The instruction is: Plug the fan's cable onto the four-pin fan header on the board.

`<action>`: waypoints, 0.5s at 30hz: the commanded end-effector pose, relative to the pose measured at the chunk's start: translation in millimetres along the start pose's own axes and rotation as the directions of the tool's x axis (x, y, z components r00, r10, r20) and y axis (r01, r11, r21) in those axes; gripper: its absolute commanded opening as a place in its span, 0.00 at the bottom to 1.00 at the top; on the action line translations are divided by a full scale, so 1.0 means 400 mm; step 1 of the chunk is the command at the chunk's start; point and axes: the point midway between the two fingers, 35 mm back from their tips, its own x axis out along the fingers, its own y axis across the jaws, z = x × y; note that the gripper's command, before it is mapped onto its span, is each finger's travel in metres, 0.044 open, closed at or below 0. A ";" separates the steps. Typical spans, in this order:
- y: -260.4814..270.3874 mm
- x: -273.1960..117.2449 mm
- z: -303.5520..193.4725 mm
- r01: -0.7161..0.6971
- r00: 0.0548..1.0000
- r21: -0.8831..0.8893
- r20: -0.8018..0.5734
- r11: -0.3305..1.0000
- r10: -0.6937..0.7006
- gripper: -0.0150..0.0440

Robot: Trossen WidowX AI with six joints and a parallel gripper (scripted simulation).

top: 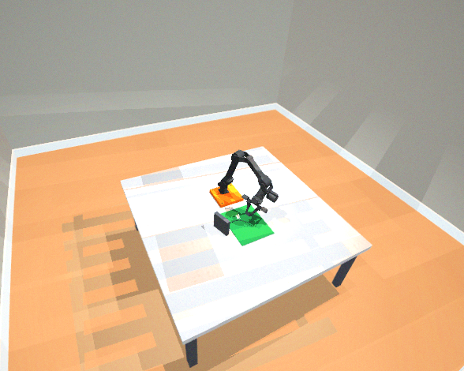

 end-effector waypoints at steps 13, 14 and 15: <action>-0.002 -0.011 -0.011 -0.033 0.970 0.028 0.240 0.999 0.026 0.25; -0.001 -0.013 -0.012 -0.037 0.967 0.029 0.254 0.999 0.029 0.25; -0.001 -0.015 -0.012 -0.042 0.963 0.031 0.268 0.999 0.032 0.25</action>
